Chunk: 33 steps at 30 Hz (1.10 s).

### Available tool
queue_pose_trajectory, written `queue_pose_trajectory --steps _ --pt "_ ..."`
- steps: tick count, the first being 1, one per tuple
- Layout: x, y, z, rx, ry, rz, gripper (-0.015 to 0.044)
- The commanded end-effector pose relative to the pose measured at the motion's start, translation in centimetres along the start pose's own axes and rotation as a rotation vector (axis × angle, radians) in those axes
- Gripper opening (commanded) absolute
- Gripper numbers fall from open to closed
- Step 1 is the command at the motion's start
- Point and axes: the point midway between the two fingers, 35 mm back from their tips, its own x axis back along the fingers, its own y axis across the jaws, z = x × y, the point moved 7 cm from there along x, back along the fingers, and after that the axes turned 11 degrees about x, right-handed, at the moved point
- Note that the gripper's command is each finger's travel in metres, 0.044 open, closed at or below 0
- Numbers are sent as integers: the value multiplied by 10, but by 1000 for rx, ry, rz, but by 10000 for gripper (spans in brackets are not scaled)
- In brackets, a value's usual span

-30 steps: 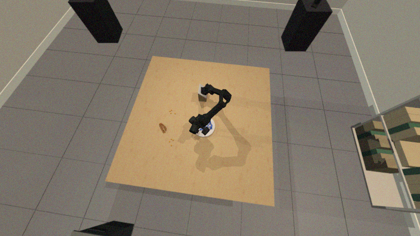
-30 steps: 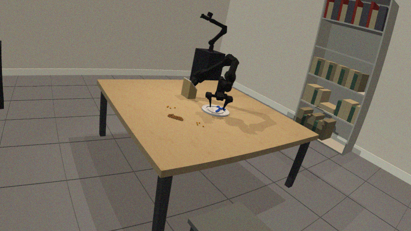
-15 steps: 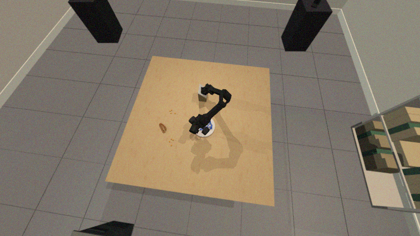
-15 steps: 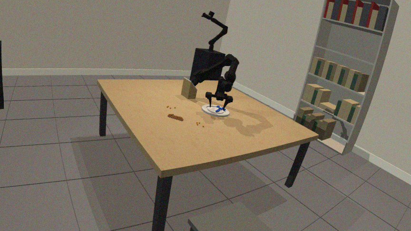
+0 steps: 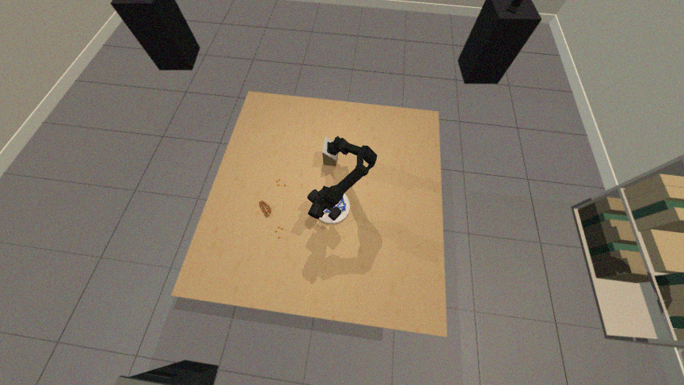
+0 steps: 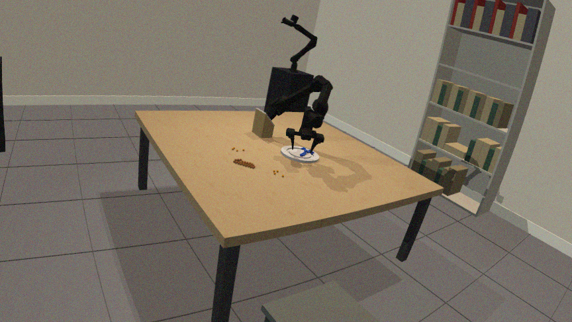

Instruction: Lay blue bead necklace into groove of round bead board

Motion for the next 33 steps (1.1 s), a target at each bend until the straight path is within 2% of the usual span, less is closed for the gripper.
queue_pose_trajectory --steps 1,14,17,26,30,33 --pt "0 0 0 3 -1 3 440" --pt "0 0 0 3 -1 3 440" --pt "2 9 8 104 -1 3 361" --pt "11 56 60 730 2 2 125" --pt "13 71 84 995 3 -2 120" --pt "13 73 89 1039 3 -3 120"
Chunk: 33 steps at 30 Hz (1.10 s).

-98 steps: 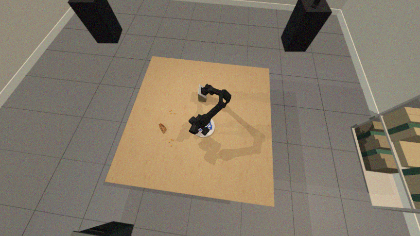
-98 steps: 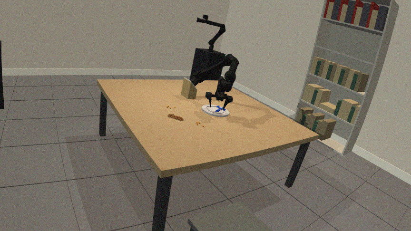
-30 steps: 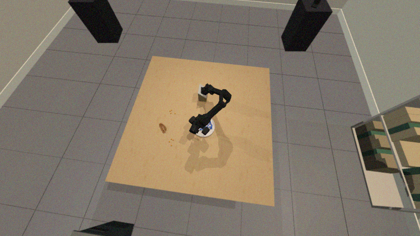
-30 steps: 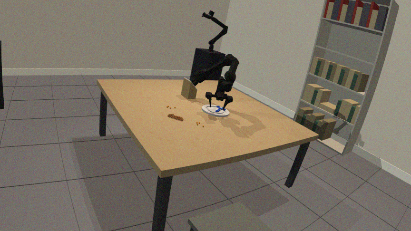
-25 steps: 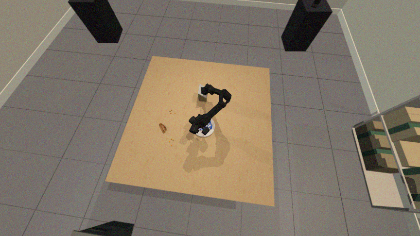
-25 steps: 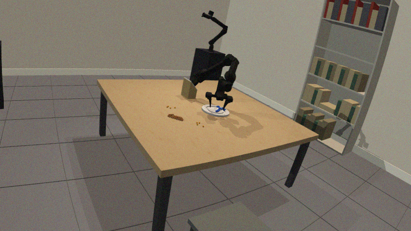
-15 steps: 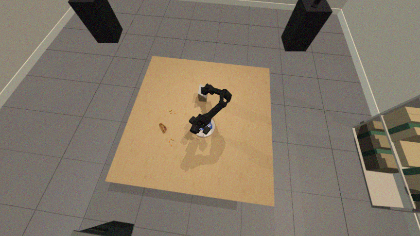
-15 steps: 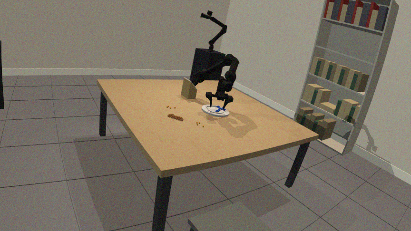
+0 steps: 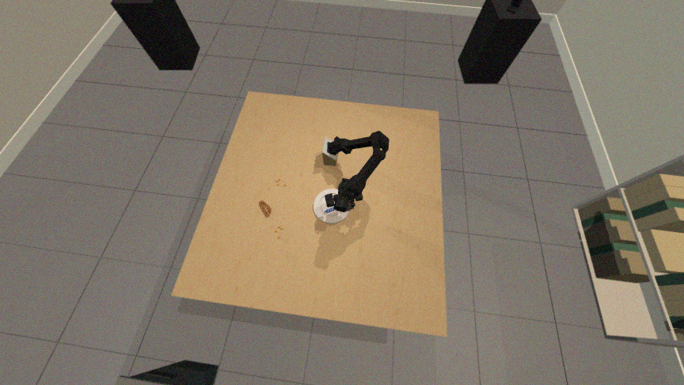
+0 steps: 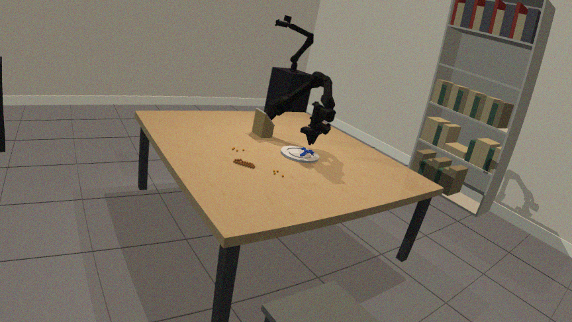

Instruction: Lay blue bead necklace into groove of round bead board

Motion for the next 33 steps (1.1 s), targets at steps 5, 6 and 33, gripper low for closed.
queue_pose_trajectory --steps 5,6,33 --pt "0 11 4 109 2 -5 120" --pt "0 11 4 109 2 -5 120" --pt "-35 11 3 109 0 -5 120"
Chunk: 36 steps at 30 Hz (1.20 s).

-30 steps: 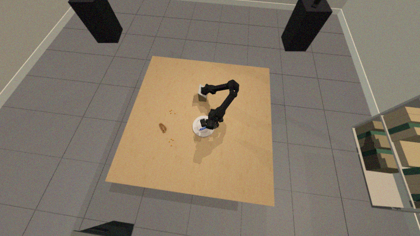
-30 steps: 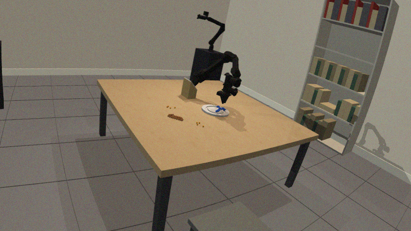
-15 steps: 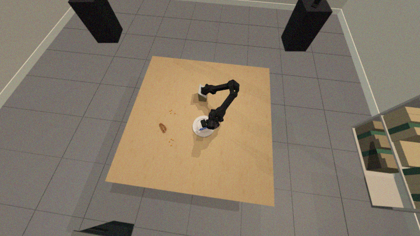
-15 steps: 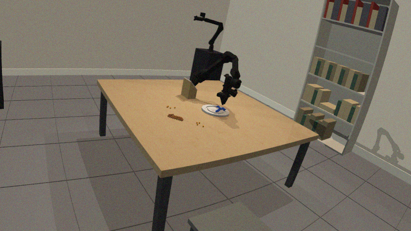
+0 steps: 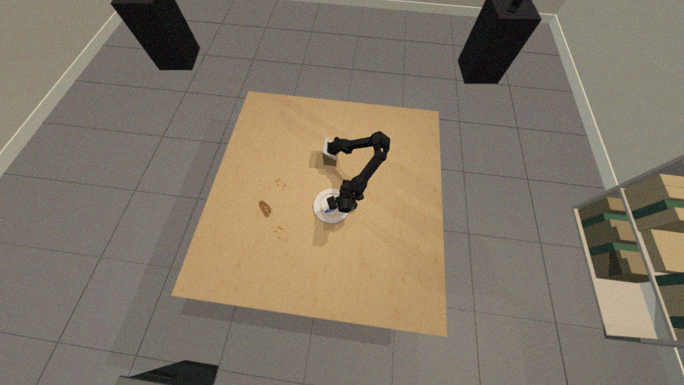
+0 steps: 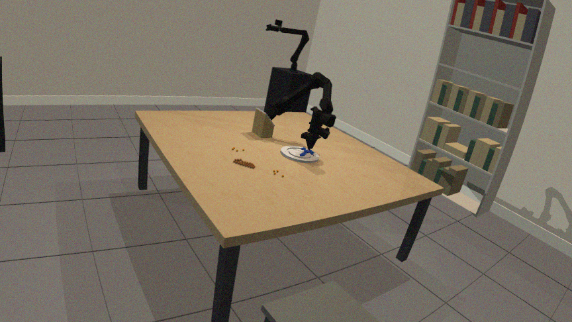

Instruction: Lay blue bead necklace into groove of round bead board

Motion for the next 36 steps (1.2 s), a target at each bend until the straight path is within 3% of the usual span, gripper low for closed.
queue_pose_trajectory --steps 1,8,26,36 --pt "-8 1 2 -6 3 -6 120" --pt "-12 1 2 -6 4 -7 120" --pt "-9 1 1 -1 3 -4 0" --pt "-9 1 1 -1 3 -4 0"
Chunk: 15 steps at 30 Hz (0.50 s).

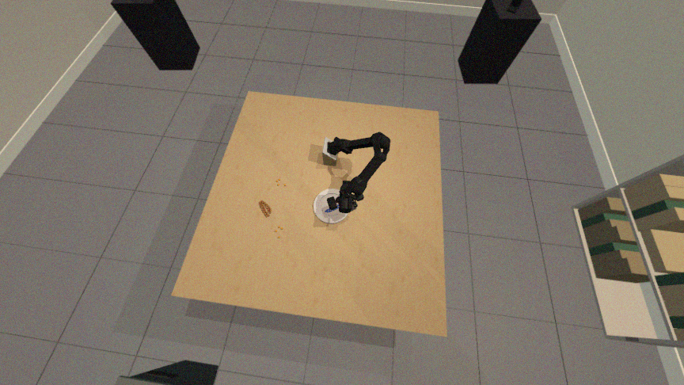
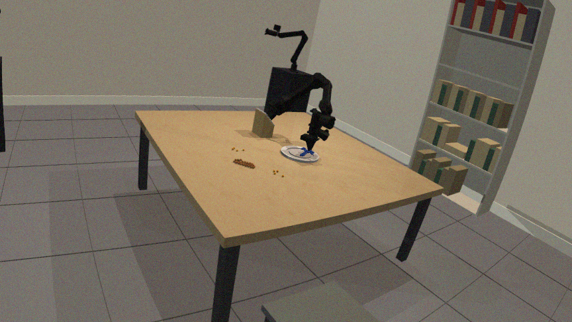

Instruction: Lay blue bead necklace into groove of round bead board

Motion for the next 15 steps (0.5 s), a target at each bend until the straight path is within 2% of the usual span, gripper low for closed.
queue_pose_trajectory --steps 1,6,15 --pt "1 0 0 0 0 0 0" --pt "12 0 1 -4 1 -2 0" --pt "13 -2 1 -5 1 -2 0"
